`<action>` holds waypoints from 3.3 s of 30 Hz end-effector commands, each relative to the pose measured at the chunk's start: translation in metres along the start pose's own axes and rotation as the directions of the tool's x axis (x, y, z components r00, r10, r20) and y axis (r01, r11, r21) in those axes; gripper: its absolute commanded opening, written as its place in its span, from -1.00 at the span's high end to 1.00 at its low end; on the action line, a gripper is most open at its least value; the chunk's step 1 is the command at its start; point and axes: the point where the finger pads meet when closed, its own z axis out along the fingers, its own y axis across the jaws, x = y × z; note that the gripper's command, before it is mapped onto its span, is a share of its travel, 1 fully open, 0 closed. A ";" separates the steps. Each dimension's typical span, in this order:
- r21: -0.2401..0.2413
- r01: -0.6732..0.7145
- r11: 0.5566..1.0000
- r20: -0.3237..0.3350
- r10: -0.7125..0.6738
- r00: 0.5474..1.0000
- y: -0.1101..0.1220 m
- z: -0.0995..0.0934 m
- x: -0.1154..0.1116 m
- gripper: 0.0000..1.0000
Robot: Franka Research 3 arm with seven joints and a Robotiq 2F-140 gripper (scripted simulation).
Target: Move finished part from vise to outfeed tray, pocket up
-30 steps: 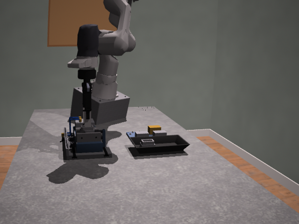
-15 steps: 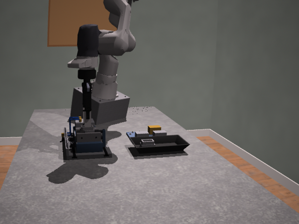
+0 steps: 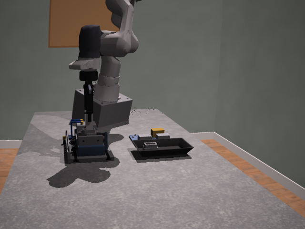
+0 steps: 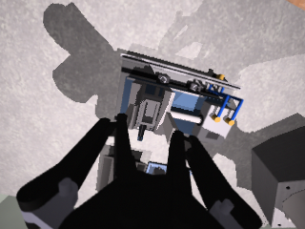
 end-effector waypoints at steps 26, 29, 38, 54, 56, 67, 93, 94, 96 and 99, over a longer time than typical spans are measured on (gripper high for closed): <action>0.001 0.000 1.000 0.001 0.000 1.000 0.000 0.000 -0.001 0.20; 0.001 0.000 1.000 0.001 0.000 1.000 0.000 0.000 -0.001 0.20; 0.001 0.000 1.000 0.001 0.000 1.000 0.000 0.001 -0.001 0.20; 0.001 0.000 1.000 0.001 0.000 1.000 0.000 0.004 -0.001 0.20; 0.001 0.000 1.000 0.001 0.000 1.000 0.000 0.005 -0.001 0.20; 0.001 0.000 1.000 0.001 0.000 1.000 0.000 0.009 -0.001 0.20; 0.001 0.000 1.000 0.001 0.000 1.000 0.000 0.016 -0.001 0.20; 0.001 0.000 1.000 0.001 0.000 1.000 0.000 0.016 -0.001 0.20; 0.001 0.000 1.000 0.001 0.000 1.000 0.000 0.016 -0.001 0.20; 0.001 0.000 1.000 0.001 0.000 1.000 0.000 0.016 -0.001 0.20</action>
